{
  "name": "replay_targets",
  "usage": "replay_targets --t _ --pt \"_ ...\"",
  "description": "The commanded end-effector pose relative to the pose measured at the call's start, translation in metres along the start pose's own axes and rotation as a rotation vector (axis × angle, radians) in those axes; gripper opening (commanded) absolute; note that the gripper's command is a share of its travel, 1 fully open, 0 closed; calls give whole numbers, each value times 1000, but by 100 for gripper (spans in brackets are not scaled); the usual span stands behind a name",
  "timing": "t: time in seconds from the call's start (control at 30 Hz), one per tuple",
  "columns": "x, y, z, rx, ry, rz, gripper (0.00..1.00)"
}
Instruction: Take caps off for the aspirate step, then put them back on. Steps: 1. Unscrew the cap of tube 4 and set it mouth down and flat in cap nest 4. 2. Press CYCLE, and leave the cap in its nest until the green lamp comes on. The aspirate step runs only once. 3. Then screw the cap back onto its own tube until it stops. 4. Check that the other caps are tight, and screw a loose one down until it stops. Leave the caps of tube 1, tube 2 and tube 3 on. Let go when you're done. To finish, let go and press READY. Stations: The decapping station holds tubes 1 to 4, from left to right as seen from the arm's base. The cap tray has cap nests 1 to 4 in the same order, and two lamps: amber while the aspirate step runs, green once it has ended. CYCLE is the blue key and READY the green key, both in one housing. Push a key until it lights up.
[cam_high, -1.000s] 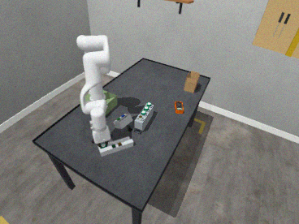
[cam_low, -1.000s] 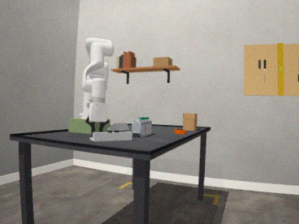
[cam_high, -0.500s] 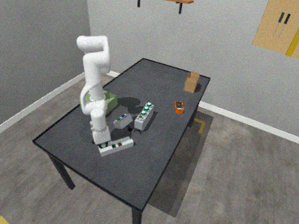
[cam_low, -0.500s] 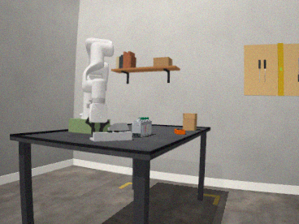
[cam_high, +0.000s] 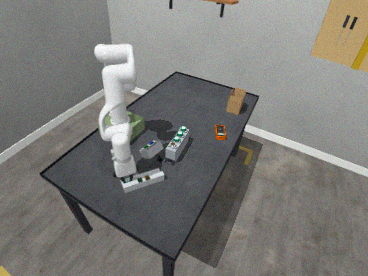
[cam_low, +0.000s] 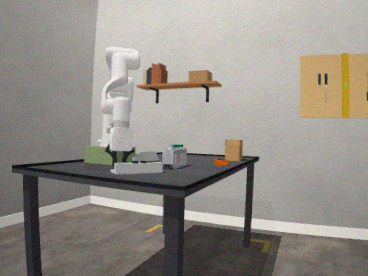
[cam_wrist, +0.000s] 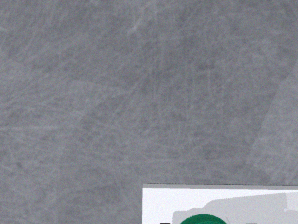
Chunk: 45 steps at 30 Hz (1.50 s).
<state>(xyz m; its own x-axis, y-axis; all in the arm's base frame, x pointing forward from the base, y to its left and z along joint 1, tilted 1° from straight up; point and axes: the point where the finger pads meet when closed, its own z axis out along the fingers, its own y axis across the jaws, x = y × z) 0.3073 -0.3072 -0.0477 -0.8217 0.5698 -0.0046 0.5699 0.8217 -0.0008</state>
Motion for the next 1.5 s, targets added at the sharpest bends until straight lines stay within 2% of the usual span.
replay_targets --t 0.0,0.87,0.9,1.37,1.47 --pt "-1 0 0 -11 -6 0 0" --pt "-1 0 9 -12 -6 0 0" --pt "-1 0 9 -12 -6 0 46" --pt "-1 0 9 -12 -6 0 46" --pt "-1 0 -6 -11 -6 0 46"
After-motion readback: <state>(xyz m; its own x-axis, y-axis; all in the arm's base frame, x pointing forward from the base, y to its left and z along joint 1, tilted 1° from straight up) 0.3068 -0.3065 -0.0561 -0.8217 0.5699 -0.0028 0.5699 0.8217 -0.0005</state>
